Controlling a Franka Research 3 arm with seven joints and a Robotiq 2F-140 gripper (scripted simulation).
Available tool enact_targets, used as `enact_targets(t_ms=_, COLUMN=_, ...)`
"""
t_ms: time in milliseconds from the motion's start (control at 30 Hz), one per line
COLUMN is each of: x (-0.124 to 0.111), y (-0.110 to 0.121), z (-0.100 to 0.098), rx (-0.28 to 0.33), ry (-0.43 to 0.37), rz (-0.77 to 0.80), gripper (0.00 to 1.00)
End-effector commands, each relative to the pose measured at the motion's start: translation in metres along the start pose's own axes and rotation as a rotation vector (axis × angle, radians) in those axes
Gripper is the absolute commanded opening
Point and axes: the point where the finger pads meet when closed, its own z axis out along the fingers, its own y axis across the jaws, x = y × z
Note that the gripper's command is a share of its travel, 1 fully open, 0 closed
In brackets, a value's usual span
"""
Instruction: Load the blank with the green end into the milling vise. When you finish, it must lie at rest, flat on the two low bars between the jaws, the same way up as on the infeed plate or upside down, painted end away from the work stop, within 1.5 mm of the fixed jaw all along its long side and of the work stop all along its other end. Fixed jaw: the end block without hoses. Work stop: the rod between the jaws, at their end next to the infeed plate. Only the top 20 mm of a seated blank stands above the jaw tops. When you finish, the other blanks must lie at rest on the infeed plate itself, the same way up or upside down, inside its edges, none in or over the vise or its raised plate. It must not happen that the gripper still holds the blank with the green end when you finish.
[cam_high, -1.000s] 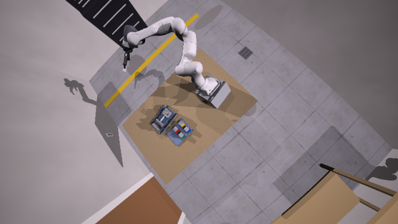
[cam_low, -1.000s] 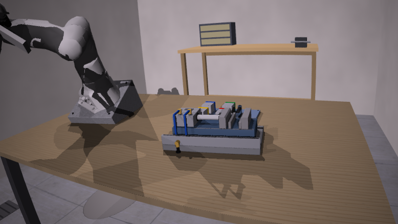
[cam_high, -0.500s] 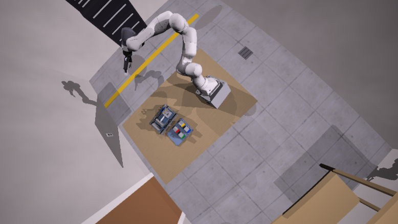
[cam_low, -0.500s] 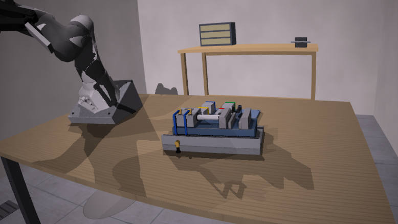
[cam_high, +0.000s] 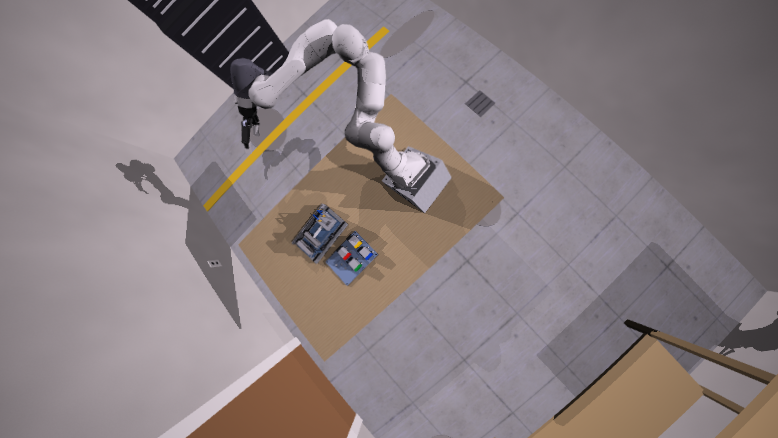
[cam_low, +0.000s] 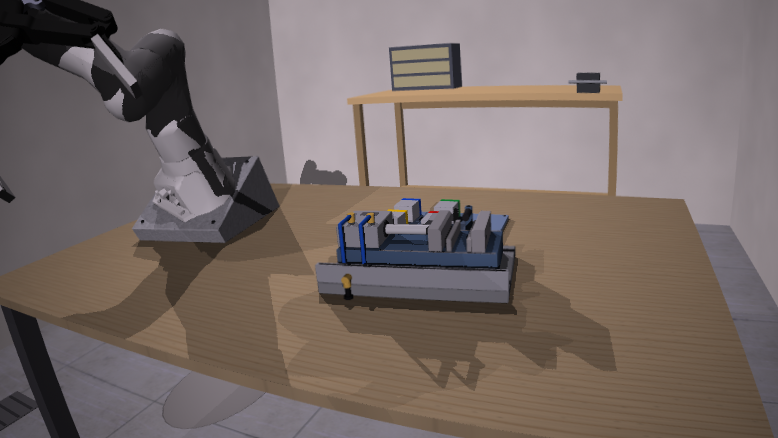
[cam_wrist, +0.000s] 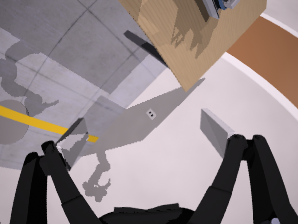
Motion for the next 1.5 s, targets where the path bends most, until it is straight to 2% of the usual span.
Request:
enact_targets(t_ms=0, x=0.004, y=-0.003, z=0.0, rx=0.045, ry=-0.001, rz=0.149, gripper=1.0)
enact_targets(t_ms=133, x=0.004, y=-0.003, z=0.0, rx=0.045, ry=-0.001, rz=0.149, gripper=1.0)
enact_targets(t_ms=167, x=0.006, y=0.004, z=0.001, rx=0.05, ry=0.013, rz=0.078, gripper=1.0)
enact_targets(t_ms=300, x=0.025, y=0.027, z=0.004, rx=0.169, ry=0.059, rz=0.21, gripper=1.0)
enact_targets(t_ms=700, x=0.025, y=0.027, z=0.004, rx=0.169, ry=0.059, rz=0.21, gripper=1.0)
enact_targets(t_ms=733, x=0.026, y=0.035, z=0.004, rx=0.175, ry=0.074, rz=0.154, gripper=1.0)
enact_targets(t_ms=867, x=0.044, y=0.058, z=0.008, rx=0.289, ry=0.115, rz=0.293, gripper=1.0)
enact_targets(t_ms=1267, x=0.044, y=0.058, z=0.008, rx=0.289, ry=0.115, rz=0.293, gripper=1.0)
enact_targets(t_ms=1300, x=0.046, y=0.066, z=0.008, rx=0.296, ry=0.13, rz=0.255, gripper=1.0)
enact_targets(t_ms=1433, x=0.064, y=0.089, z=0.012, rx=0.404, ry=0.166, rz=0.399, gripper=1.0)
enact_targets(t_ms=1467, x=0.064, y=0.089, z=0.012, rx=0.404, ry=0.166, rz=0.399, gripper=1.0)
